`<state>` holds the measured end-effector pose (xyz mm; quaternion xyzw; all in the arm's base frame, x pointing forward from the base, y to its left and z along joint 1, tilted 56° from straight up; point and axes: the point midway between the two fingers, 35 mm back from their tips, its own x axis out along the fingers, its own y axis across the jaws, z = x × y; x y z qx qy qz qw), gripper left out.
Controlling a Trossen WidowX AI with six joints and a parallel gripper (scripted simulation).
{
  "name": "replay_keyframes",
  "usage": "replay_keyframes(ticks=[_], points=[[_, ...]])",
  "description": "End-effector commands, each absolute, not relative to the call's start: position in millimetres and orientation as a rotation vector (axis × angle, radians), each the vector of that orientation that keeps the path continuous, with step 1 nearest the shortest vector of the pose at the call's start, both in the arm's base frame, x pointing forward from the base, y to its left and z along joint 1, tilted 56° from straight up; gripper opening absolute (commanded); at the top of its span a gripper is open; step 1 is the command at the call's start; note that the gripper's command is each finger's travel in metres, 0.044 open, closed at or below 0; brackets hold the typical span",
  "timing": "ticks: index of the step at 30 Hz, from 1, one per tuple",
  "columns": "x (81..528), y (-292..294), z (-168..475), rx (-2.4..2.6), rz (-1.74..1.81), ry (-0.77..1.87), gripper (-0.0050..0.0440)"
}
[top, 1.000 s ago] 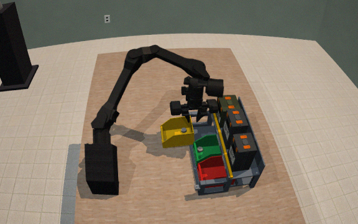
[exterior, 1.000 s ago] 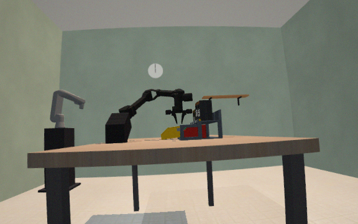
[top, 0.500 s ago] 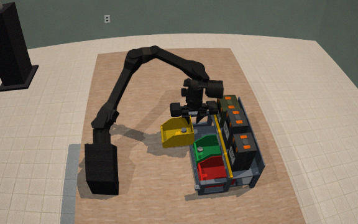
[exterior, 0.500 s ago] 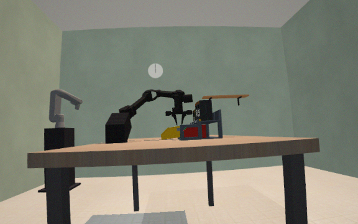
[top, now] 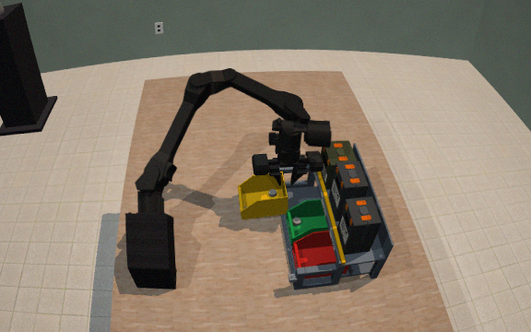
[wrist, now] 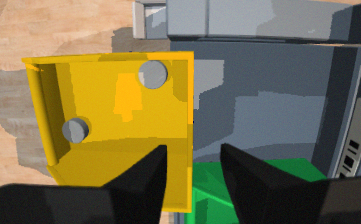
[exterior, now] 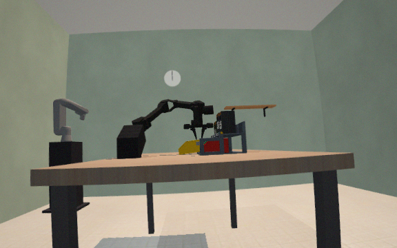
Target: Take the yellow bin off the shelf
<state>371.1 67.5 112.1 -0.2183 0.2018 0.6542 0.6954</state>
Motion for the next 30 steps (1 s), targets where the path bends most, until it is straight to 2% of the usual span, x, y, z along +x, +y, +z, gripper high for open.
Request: replay_keyframes(ticks=[1, 30], points=[[371.2, 72.0, 114.8, -0.496, 1.458, 0.44, 0.015], [371.6, 82.5, 108.8, -0.496, 1.458, 0.441, 0.015]])
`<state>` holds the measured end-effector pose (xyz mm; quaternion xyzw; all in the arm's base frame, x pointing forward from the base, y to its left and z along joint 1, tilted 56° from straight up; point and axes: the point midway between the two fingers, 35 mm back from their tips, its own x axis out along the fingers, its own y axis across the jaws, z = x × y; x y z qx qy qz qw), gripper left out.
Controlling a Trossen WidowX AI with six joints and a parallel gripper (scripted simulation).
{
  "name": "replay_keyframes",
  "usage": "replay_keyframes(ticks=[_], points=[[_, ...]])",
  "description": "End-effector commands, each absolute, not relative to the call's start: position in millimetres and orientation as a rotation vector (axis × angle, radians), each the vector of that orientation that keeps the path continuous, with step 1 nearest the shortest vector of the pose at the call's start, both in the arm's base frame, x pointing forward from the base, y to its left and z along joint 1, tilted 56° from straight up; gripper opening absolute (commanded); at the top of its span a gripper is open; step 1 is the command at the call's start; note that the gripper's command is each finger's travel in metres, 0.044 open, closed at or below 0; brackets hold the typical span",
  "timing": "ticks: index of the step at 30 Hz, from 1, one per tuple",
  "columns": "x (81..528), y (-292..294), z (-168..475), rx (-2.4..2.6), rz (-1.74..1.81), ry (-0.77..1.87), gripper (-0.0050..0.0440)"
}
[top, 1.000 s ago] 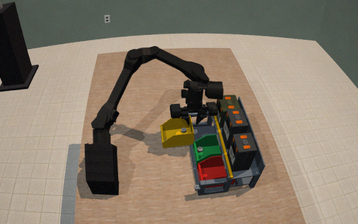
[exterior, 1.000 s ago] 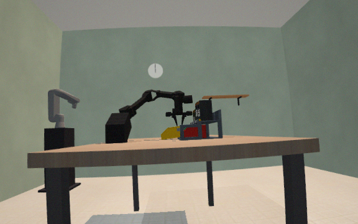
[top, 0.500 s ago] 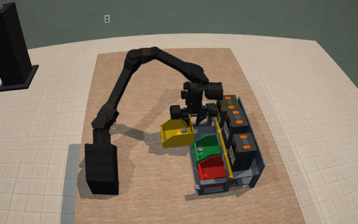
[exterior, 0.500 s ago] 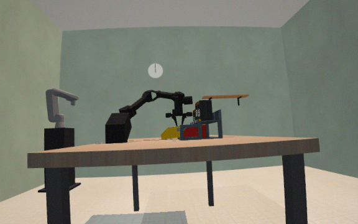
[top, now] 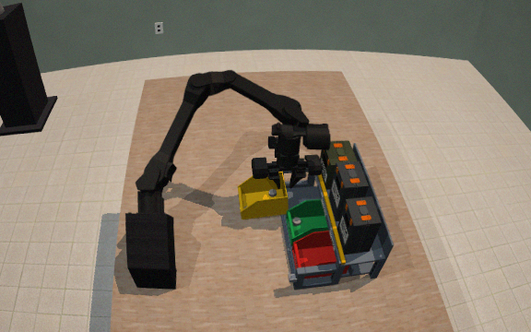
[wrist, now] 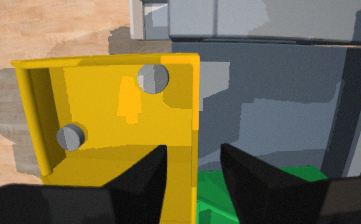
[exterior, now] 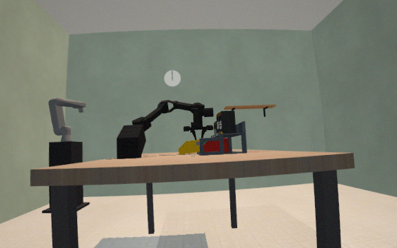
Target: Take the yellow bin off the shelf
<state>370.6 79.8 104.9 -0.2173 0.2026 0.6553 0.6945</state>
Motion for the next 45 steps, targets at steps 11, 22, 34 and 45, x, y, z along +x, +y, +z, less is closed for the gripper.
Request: replay_keyframes(ticks=[11, 22, 34, 45], points=[[371.6, 88.2, 107.0, -0.496, 1.458, 0.439, 0.015], [371.6, 89.0, 107.2, -0.495, 1.458, 0.439, 0.015], [371.6, 87.9, 107.1, -0.496, 1.458, 0.44, 0.015], [371.6, 88.0, 107.7, -0.495, 1.458, 0.439, 0.015]])
